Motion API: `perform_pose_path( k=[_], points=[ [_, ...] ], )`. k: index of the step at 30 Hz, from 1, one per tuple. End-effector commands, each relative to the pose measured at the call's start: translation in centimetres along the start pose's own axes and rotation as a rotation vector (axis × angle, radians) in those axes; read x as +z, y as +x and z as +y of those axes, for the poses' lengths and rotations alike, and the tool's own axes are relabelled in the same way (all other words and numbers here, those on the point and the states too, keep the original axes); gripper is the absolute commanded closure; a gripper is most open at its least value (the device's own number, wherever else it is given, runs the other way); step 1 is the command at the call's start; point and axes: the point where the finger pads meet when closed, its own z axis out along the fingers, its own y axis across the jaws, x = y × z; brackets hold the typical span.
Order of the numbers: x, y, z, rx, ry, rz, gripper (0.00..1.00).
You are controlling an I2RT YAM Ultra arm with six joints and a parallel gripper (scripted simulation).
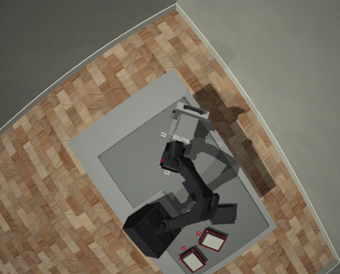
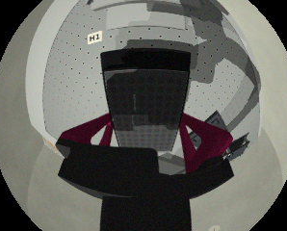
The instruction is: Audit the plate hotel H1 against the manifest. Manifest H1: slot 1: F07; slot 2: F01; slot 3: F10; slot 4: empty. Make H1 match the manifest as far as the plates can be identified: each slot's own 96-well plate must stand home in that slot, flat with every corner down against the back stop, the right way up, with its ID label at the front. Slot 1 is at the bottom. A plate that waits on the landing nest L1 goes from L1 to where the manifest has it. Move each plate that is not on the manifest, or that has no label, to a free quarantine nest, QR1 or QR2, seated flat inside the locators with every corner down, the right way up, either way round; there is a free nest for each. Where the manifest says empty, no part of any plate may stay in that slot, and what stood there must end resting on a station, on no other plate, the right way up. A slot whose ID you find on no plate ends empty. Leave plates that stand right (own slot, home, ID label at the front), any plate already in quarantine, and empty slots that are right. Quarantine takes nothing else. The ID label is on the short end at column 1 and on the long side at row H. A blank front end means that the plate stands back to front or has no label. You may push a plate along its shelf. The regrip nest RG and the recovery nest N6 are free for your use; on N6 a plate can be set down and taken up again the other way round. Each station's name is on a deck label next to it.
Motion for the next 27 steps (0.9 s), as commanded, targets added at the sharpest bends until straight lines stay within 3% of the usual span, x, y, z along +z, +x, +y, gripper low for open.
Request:
perform_pose_path(
  k=[1, 27],
  points=[
    [-0.2, -0.3, 0.1, 0.000, -0.006, -0.013, 0.14],
    [1.4, -0.4, 0.1, 0.000, -0.005, -0.013, 0.14]
  ],
)
